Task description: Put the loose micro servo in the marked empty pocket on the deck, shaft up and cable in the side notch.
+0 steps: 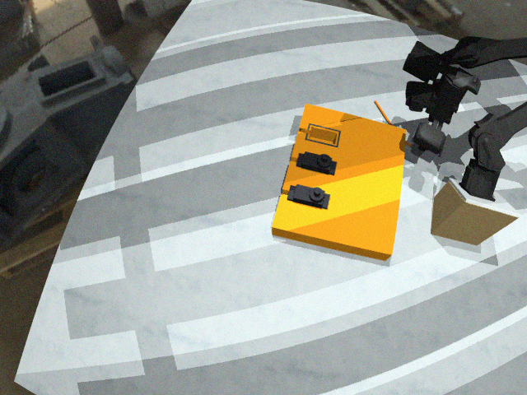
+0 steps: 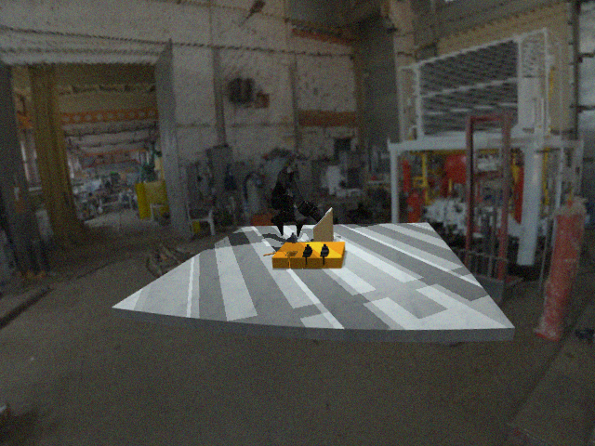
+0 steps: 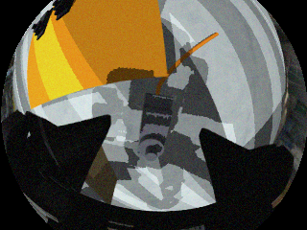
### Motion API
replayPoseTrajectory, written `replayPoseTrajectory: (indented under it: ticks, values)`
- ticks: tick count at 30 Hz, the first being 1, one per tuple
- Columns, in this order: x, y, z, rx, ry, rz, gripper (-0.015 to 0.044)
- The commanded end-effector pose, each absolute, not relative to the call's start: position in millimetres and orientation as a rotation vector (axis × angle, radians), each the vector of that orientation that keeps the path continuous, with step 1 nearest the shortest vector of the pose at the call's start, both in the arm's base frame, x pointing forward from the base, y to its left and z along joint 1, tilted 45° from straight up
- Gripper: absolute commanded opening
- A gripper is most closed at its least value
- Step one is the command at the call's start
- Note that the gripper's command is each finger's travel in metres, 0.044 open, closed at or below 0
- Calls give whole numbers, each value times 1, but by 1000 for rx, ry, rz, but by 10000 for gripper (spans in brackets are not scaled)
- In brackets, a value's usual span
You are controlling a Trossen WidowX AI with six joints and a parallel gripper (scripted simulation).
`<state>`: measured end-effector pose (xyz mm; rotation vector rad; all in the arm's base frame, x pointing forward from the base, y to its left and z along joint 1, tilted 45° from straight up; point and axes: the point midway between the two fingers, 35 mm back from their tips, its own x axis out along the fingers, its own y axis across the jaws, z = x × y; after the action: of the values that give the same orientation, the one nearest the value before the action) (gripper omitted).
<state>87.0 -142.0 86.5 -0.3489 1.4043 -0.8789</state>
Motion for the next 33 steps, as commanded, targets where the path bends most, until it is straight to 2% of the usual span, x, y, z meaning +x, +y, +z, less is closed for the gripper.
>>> replayPoseTrajectory:
  ticks: [1,13,25,31,33]
  values:
    - [87,-145,82,-347,1407,-873,440]
    - [85,-157,70,-349,1406,-875,440]
    - [85,-157,70,-349,1406,-875,125]
    - [85,-157,70,-349,1406,-875,85]
    - [85,-156,71,-347,1406,-873,32]
